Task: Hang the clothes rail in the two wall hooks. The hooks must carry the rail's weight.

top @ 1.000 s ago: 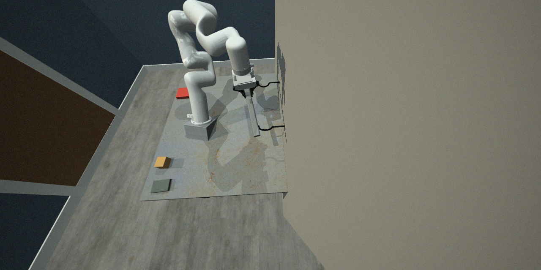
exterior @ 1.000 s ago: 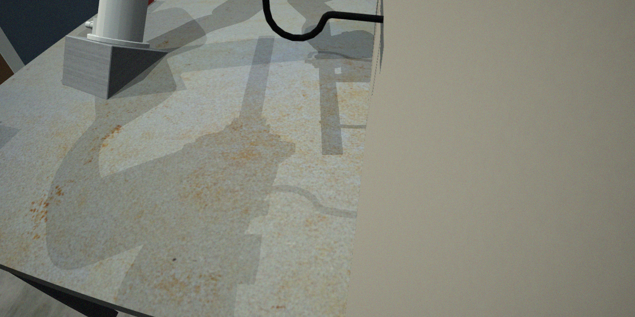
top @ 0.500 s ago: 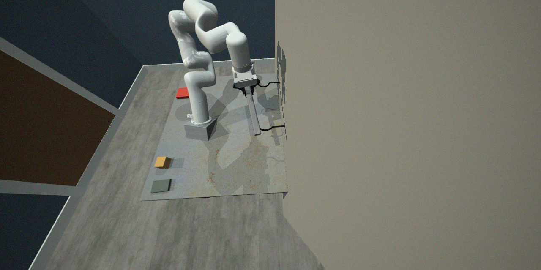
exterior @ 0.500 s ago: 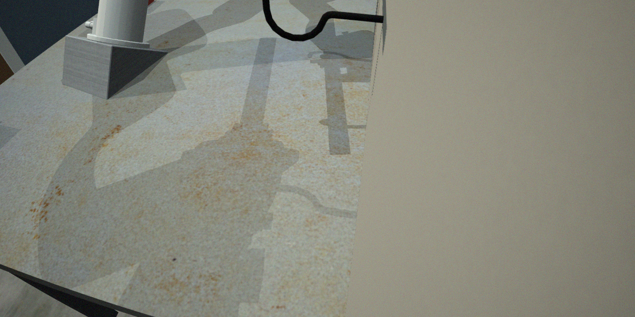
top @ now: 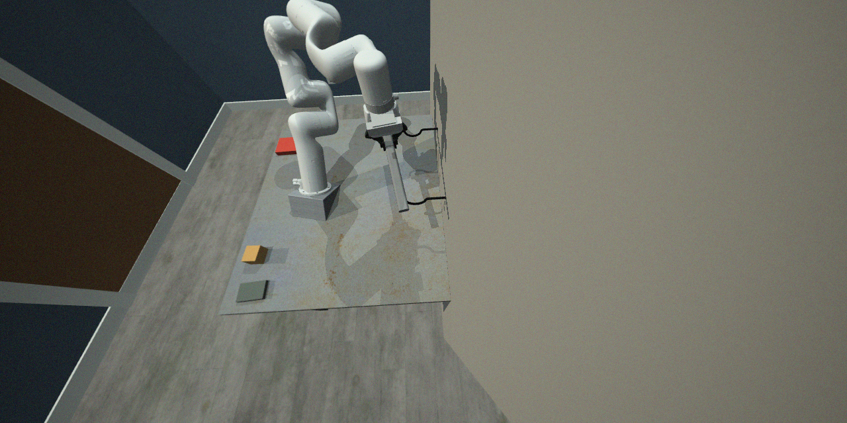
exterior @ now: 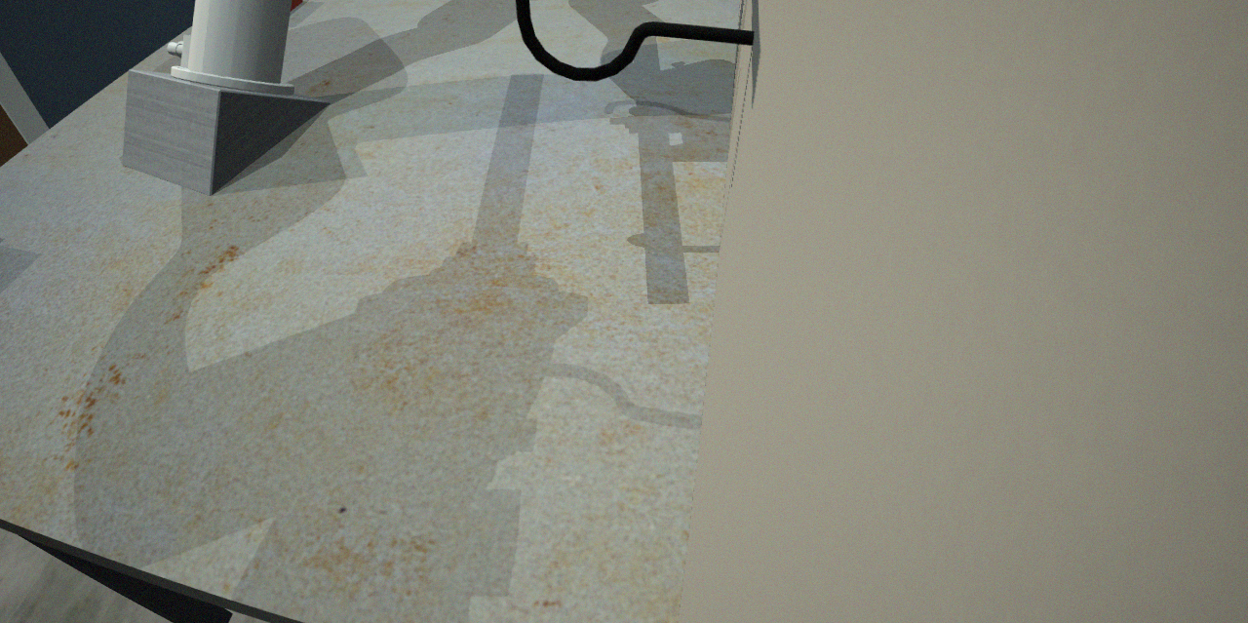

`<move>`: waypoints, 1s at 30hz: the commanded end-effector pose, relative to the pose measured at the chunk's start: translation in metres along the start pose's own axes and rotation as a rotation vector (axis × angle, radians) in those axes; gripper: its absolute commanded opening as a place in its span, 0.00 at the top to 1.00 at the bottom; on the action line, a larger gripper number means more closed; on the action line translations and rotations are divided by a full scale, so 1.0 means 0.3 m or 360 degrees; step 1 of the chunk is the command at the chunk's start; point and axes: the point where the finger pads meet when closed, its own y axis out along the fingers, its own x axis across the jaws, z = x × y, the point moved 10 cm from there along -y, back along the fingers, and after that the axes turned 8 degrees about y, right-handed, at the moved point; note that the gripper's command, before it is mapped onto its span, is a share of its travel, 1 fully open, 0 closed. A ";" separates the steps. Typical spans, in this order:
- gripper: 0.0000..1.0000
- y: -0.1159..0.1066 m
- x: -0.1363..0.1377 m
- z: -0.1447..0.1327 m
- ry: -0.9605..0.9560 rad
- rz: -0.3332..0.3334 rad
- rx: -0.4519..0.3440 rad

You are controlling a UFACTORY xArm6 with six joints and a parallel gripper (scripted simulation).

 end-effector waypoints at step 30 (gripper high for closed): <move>1.00 -0.005 -0.001 0.000 0.0220 0.0004 0.0004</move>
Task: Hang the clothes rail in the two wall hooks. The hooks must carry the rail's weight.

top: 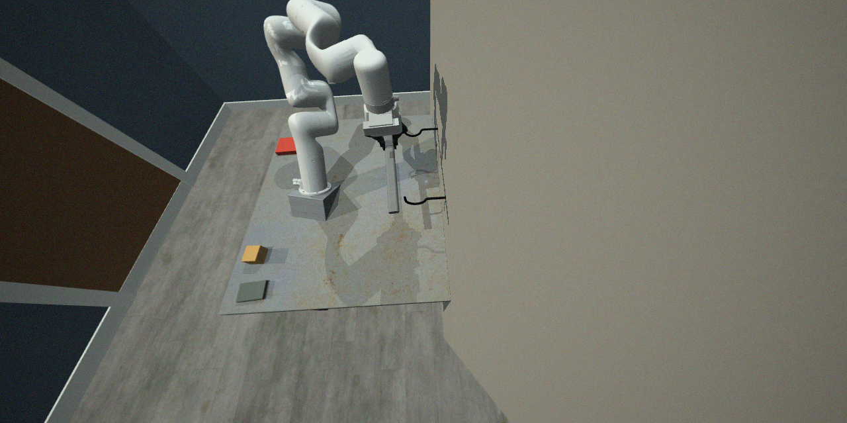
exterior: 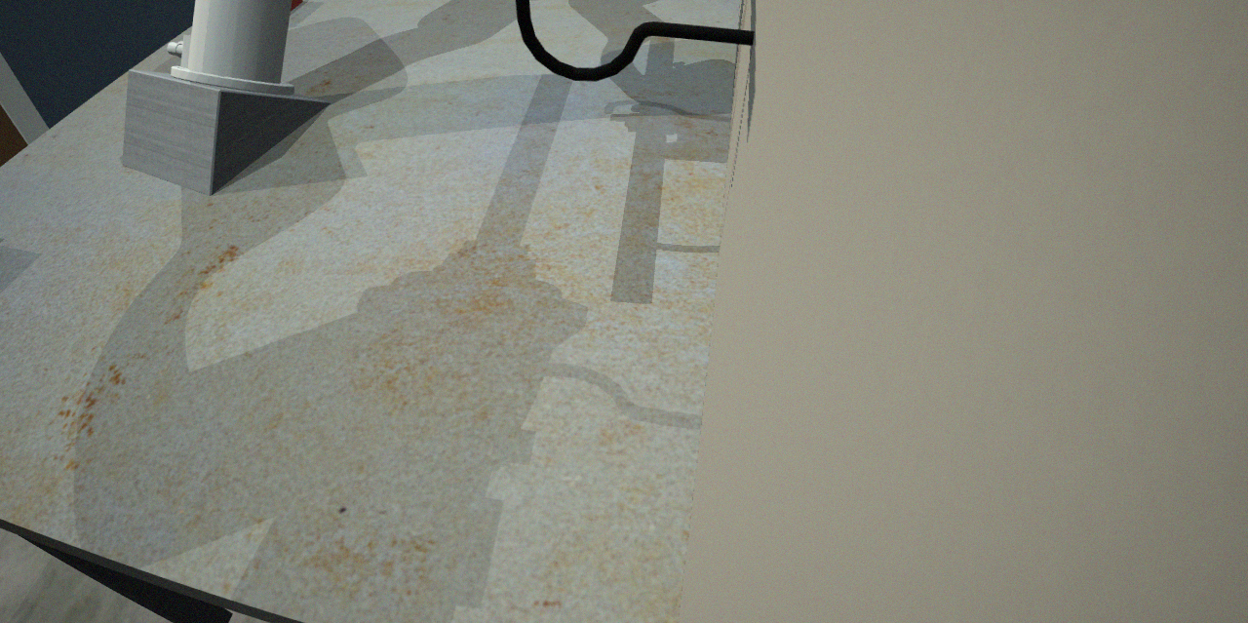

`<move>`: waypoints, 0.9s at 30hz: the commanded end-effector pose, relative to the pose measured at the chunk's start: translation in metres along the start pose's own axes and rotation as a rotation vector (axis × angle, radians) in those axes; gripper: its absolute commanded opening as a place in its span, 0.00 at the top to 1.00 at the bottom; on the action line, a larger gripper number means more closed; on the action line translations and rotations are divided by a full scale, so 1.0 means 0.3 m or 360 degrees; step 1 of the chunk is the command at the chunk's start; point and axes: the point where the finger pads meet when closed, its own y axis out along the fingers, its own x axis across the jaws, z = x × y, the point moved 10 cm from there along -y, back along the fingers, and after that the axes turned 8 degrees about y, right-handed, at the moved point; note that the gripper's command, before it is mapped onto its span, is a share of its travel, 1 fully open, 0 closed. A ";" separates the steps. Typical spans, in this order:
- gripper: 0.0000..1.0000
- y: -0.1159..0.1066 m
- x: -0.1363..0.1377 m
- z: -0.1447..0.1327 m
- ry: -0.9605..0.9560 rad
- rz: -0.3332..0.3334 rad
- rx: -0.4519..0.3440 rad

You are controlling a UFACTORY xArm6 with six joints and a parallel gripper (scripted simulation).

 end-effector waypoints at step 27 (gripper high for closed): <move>1.00 -0.004 -0.001 0.000 0.0115 0.0004 0.0004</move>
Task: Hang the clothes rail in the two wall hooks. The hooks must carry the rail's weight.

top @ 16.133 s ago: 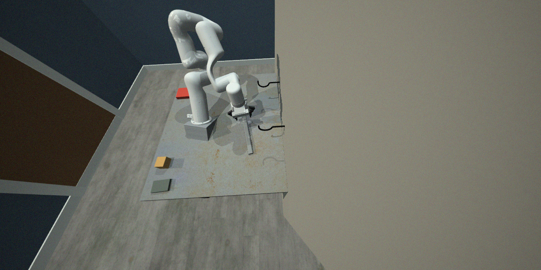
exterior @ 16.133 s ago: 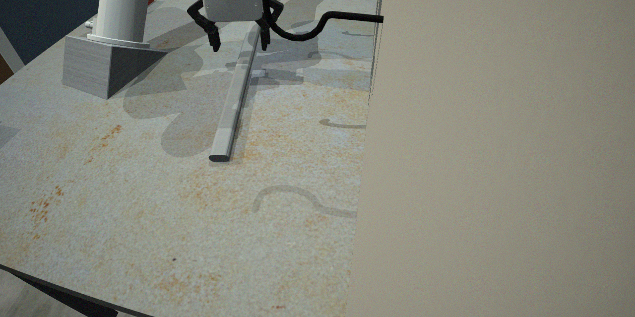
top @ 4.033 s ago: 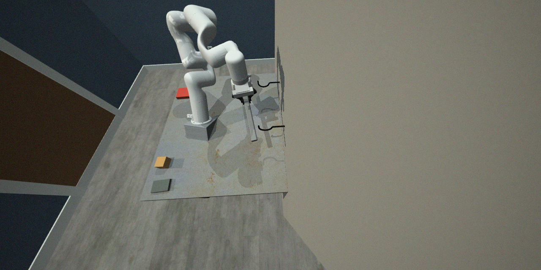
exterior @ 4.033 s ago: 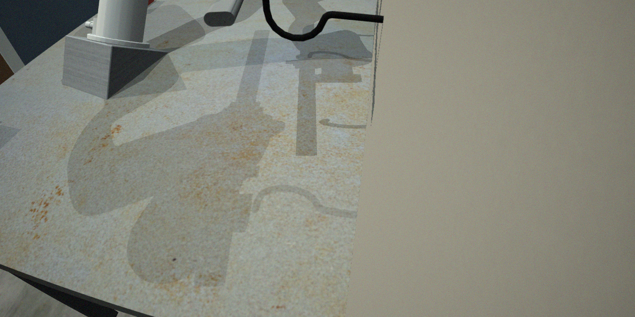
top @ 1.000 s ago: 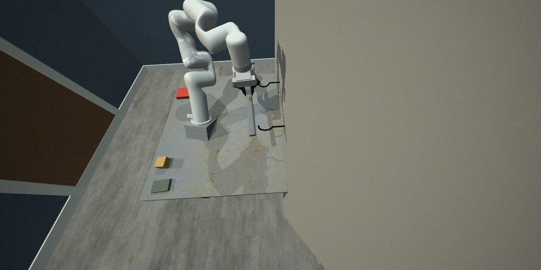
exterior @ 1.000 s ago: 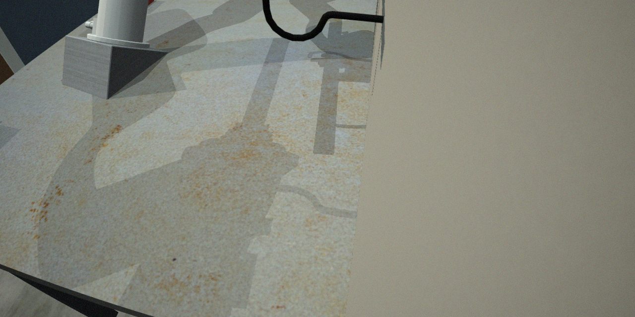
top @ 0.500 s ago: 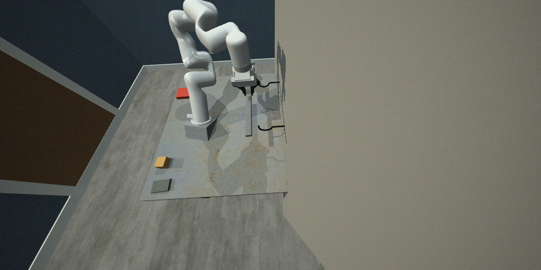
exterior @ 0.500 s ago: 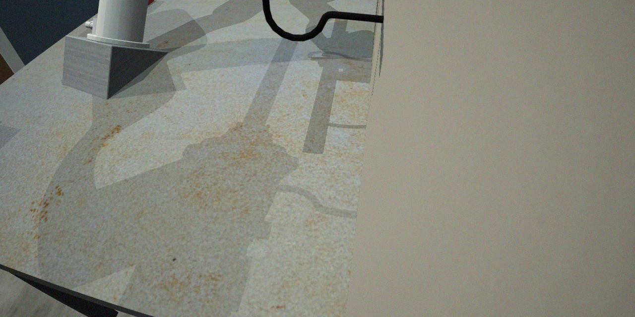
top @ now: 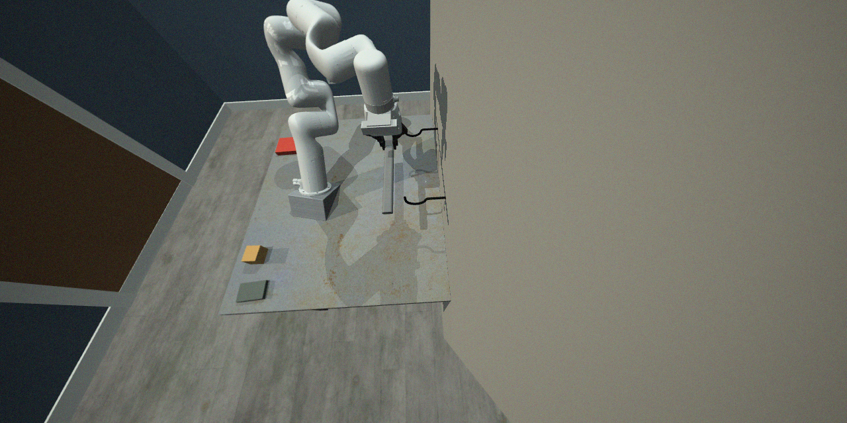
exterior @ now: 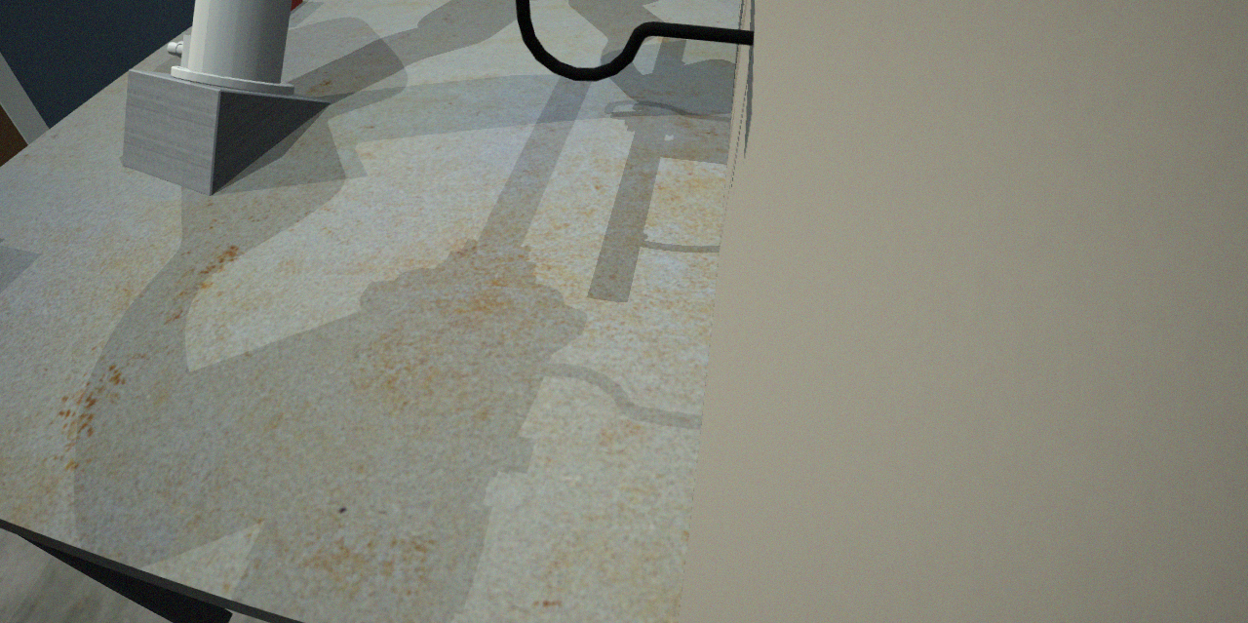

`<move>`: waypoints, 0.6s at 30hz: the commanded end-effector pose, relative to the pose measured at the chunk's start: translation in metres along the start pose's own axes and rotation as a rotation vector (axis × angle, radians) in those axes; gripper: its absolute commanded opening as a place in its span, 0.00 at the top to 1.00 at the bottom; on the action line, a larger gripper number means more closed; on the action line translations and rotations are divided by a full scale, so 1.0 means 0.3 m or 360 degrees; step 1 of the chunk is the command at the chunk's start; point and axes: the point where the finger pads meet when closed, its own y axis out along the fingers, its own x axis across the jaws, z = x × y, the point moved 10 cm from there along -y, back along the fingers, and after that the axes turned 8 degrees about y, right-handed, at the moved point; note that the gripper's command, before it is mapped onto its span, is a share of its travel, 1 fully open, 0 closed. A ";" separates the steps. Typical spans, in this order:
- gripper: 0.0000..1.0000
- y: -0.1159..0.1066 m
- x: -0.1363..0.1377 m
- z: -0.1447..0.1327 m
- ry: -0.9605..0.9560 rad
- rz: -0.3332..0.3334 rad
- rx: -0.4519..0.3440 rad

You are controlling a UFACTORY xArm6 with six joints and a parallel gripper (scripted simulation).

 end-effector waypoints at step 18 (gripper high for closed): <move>1.00 -0.005 -0.074 -0.011 -0.0001 0.0005 0.0004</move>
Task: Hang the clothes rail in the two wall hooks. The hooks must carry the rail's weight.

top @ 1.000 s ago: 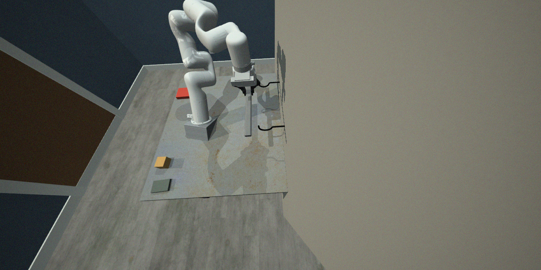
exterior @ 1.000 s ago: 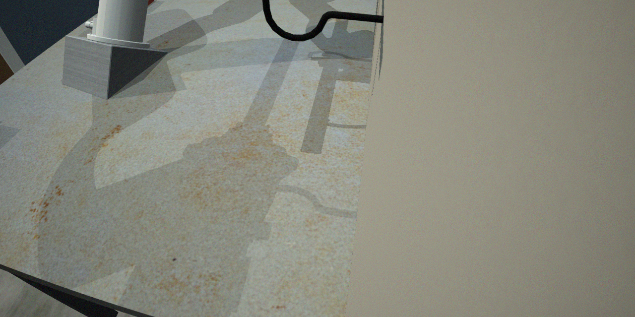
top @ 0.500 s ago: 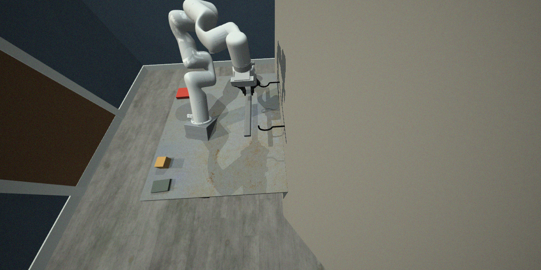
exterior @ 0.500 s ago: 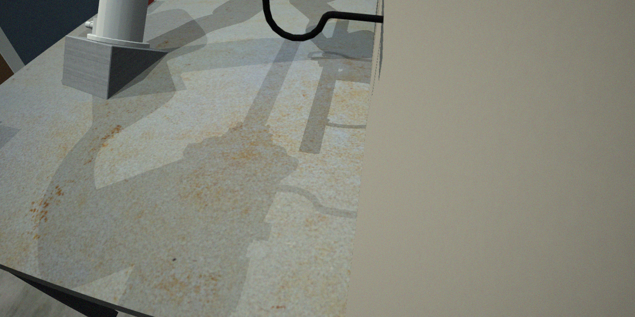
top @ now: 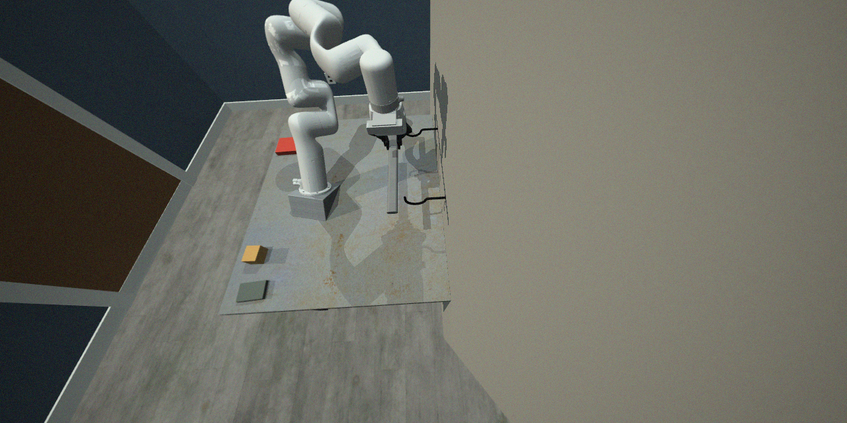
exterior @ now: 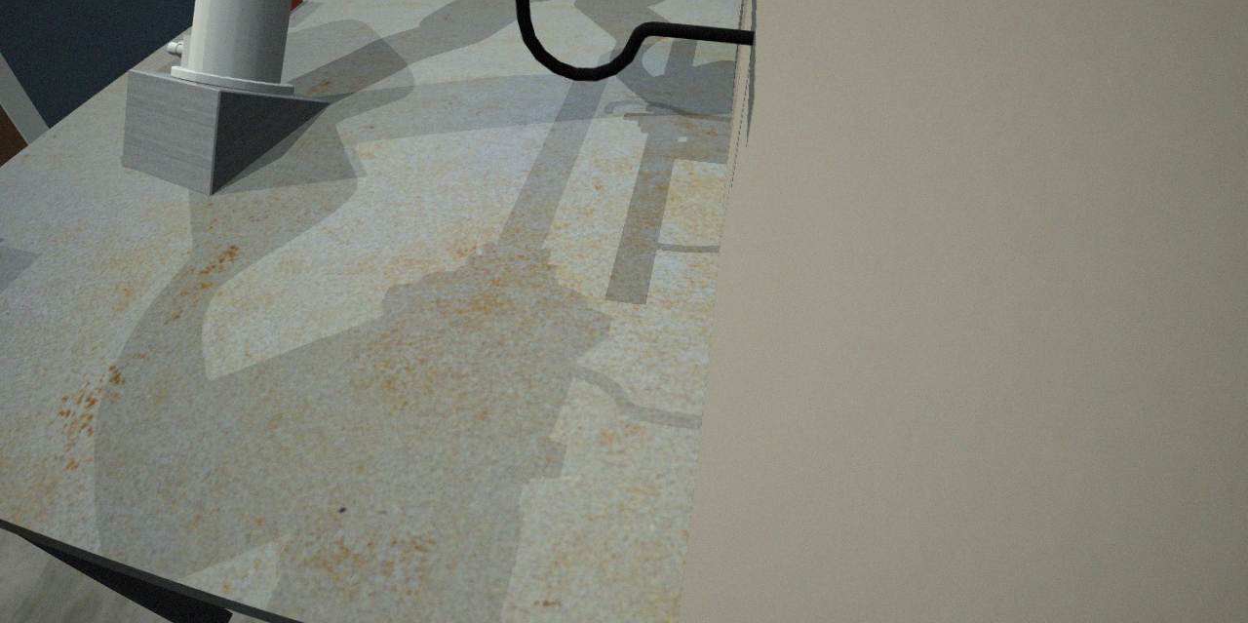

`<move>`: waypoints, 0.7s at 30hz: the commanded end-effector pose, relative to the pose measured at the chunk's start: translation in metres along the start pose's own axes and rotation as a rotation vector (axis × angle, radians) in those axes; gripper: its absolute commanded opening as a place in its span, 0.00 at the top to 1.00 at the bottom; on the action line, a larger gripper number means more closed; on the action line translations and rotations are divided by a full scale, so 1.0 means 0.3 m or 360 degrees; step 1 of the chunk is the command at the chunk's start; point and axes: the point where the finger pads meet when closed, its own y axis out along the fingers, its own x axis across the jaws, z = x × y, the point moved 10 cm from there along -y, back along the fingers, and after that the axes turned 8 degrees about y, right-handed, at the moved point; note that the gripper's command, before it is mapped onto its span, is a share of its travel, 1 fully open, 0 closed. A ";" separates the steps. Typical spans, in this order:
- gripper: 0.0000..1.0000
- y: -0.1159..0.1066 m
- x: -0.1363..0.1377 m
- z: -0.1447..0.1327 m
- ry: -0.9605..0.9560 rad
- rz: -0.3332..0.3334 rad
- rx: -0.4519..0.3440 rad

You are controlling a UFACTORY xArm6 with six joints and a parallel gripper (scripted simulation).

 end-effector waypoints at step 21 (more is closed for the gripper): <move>1.00 -0.005 -0.155 -0.022 -0.0001 0.0005 0.0003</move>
